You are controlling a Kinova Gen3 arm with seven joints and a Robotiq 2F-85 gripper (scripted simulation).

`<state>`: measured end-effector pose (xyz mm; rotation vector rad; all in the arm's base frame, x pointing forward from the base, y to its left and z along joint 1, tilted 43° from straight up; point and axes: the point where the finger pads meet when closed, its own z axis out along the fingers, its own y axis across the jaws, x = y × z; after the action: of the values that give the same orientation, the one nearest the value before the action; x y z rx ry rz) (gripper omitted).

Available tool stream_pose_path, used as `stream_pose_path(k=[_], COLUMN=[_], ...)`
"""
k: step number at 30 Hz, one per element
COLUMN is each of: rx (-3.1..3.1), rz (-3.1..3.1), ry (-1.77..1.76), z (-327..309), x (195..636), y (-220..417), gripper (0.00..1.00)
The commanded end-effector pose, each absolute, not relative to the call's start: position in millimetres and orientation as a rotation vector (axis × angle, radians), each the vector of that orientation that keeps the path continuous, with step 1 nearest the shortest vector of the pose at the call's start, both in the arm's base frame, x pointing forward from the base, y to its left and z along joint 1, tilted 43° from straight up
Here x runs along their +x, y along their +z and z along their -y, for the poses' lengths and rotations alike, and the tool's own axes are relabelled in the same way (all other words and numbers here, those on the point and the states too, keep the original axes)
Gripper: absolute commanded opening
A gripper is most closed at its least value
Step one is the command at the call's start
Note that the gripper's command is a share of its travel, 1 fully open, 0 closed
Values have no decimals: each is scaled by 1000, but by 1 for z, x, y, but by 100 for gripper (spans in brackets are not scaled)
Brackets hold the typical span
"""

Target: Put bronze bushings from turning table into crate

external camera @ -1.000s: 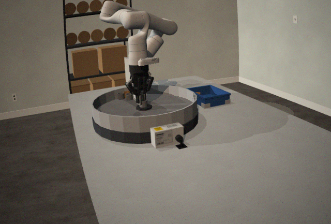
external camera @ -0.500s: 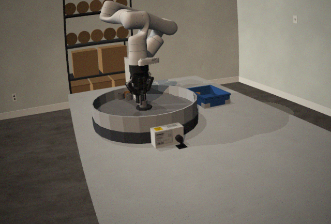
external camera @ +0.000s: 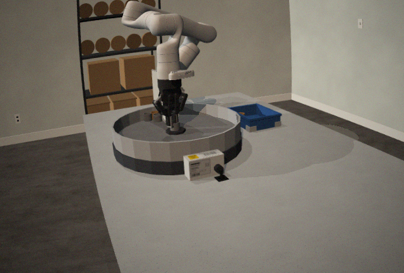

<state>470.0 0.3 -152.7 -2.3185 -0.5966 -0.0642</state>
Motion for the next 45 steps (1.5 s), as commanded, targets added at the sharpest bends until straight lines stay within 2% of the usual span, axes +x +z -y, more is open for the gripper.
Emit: stream_pose_path(k=[1, 45], rx=[-2320, -2320], rz=[596, 596], ry=[-66, -66], z=[2, 11], x=[471, 473], y=[-151, -141], gripper=[16, 16])
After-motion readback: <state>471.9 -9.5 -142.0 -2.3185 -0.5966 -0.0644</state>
